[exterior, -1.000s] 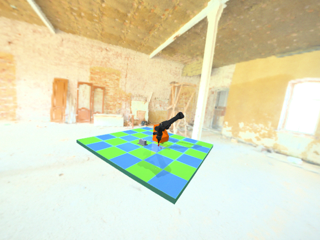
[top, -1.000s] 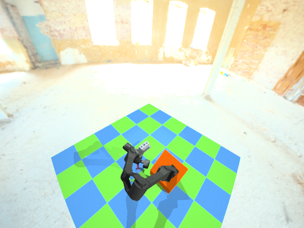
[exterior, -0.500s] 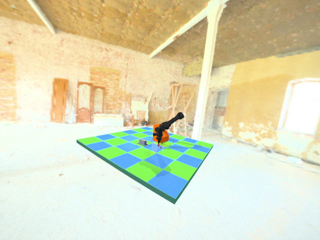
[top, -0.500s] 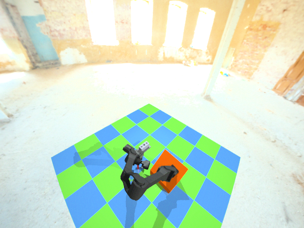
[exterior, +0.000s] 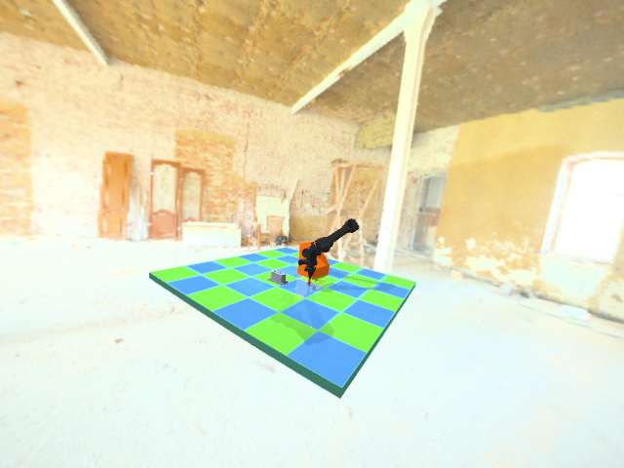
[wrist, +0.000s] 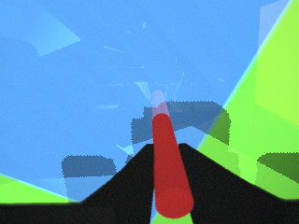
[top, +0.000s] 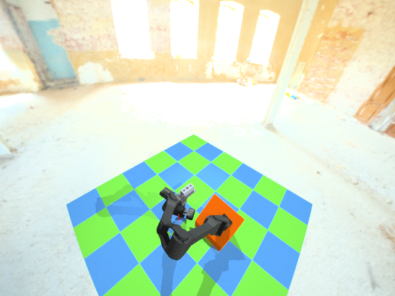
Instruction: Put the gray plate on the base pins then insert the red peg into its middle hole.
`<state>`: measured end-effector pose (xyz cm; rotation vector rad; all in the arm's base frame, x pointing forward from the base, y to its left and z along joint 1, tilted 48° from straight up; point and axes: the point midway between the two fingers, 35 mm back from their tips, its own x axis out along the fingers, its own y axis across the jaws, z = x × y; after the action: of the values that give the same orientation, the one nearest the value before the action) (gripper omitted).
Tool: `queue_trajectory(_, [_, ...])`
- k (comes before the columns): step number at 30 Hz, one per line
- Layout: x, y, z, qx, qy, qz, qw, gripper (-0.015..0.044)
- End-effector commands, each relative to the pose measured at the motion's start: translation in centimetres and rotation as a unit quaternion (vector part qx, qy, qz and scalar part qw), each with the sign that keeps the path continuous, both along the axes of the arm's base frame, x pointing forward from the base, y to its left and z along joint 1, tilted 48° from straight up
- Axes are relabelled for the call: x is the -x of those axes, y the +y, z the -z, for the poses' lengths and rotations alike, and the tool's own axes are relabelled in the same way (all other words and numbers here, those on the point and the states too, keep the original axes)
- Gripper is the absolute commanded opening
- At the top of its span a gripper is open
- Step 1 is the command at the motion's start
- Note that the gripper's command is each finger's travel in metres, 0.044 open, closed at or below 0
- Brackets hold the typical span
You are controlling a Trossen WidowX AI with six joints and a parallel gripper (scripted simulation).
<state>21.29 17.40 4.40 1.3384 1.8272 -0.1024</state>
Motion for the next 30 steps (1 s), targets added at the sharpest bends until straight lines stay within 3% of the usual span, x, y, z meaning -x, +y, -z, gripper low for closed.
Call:
queue_trajectory(1, [0.0,0.0,0.1,0.002,0.000,0.001,1.000,0.0000])
queue_trajectory(30, [-1.6,-6.1,-4.3,0.011,0.000,0.001,1.000,0.0000])
